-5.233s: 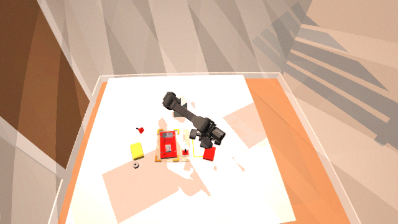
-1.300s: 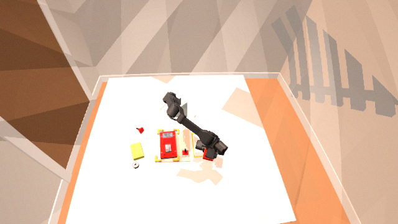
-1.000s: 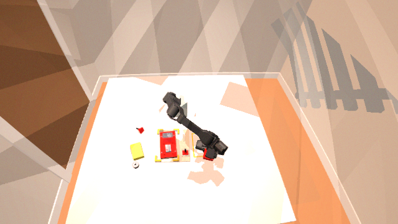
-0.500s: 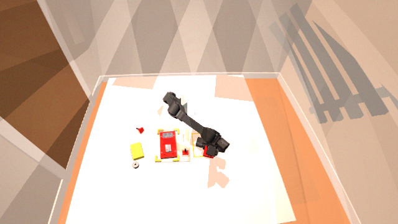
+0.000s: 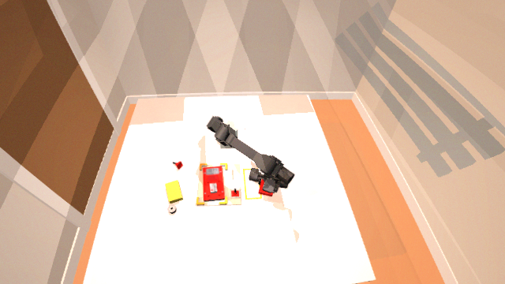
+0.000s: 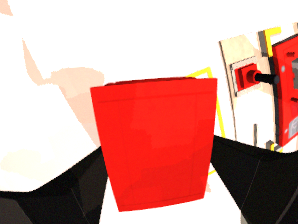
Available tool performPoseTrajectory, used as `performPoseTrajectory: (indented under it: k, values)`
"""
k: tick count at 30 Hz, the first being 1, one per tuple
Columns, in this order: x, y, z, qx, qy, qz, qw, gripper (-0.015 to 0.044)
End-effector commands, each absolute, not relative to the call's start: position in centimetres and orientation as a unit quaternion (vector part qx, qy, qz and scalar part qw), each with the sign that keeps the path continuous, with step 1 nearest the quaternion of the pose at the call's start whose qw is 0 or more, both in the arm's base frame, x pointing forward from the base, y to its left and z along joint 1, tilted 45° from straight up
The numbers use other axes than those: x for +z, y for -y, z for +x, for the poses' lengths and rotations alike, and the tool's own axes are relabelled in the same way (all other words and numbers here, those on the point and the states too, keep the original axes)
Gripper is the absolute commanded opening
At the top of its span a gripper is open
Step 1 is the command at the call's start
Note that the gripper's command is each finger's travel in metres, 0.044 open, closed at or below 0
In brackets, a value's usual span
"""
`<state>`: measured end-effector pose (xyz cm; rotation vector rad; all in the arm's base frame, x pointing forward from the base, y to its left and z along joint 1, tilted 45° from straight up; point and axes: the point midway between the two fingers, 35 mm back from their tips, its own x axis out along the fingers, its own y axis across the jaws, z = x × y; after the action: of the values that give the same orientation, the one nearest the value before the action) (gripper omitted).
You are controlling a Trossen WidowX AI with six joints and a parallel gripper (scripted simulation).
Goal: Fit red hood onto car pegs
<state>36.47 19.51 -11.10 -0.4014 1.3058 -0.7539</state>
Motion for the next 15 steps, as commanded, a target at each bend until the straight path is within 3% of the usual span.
performPoseTrajectory:
  k: [1,15]
  values:
    - [-10.1,-20.5,36.6,-0.337,-0.586,-0.173,0.716,0.0]
    - [-6.6,-17.2,37.8,-0.316,-0.6,-0.201,0.707,0.0]
